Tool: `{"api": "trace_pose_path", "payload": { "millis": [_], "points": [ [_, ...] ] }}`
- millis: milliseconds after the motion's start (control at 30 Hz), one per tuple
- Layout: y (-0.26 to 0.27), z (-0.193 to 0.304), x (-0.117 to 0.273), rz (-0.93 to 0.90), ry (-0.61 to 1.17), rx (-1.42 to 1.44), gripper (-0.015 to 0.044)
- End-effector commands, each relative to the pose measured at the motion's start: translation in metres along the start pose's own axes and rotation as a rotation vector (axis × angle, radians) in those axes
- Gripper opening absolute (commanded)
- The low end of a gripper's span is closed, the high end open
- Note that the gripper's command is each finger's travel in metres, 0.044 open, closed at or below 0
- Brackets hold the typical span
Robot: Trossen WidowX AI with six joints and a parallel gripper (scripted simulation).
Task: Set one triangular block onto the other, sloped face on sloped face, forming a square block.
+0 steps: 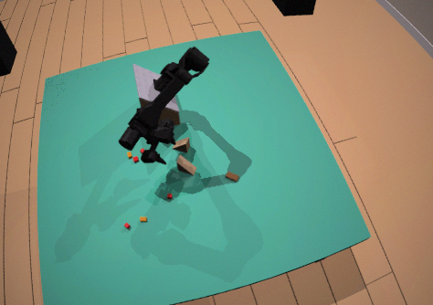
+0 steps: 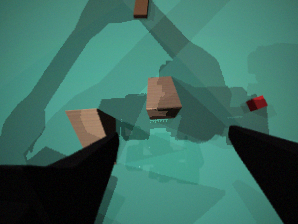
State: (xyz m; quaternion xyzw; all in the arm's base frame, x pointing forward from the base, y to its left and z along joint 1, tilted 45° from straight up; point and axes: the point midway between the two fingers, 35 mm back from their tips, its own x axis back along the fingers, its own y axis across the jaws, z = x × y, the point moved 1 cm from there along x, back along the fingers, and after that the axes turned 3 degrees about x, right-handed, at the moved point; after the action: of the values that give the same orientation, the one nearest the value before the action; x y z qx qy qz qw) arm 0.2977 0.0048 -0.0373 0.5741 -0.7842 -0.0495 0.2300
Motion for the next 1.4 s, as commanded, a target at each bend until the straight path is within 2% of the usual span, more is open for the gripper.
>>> {"api": "trace_pose_path", "payload": {
  "millis": [0,1367],
  "points": [
    [0.001,0.002,-0.007,-0.003,0.002,-0.013,0.0440],
    [-0.005,0.007,-0.068,0.011,0.014,-0.012,0.0440]
  ]
}}
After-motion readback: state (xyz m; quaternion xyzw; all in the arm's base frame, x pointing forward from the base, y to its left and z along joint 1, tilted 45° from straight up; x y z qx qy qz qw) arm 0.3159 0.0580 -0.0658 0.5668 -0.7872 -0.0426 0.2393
